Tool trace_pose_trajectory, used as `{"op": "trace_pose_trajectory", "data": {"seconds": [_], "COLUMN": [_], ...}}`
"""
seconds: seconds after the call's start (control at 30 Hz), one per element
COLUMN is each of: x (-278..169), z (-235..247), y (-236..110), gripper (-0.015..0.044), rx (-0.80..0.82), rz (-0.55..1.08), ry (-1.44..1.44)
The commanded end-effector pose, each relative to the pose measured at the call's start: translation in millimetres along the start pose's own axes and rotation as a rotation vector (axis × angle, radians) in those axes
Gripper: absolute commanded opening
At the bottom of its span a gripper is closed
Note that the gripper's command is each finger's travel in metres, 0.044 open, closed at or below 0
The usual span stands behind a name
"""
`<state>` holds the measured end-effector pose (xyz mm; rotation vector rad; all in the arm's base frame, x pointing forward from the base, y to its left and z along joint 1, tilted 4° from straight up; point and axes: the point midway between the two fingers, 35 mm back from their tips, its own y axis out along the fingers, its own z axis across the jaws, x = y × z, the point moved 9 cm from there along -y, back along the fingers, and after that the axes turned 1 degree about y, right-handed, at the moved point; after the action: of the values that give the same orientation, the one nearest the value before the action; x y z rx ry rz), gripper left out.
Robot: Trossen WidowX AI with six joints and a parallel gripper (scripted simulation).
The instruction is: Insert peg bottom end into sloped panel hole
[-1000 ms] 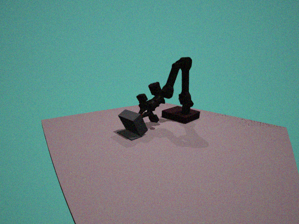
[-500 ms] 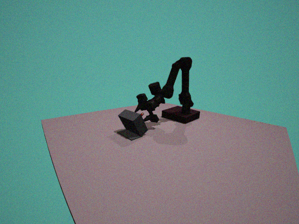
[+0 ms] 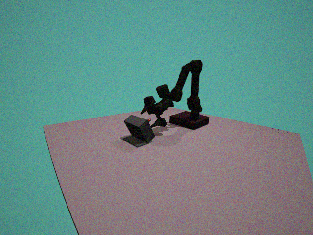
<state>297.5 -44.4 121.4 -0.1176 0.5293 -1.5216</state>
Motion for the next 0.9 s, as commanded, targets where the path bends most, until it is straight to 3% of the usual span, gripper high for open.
{"op": "trace_pose_trajectory", "data": {"seconds": [0.0,0.87], "x": [0,1], "z": [-1,5], "y": [-3,-25], "gripper": [0.0440,0.0440], "rx": [-0.007,-0.009], "rz": [0.003,0.000], "ry": [-0.003,-0.001]}}
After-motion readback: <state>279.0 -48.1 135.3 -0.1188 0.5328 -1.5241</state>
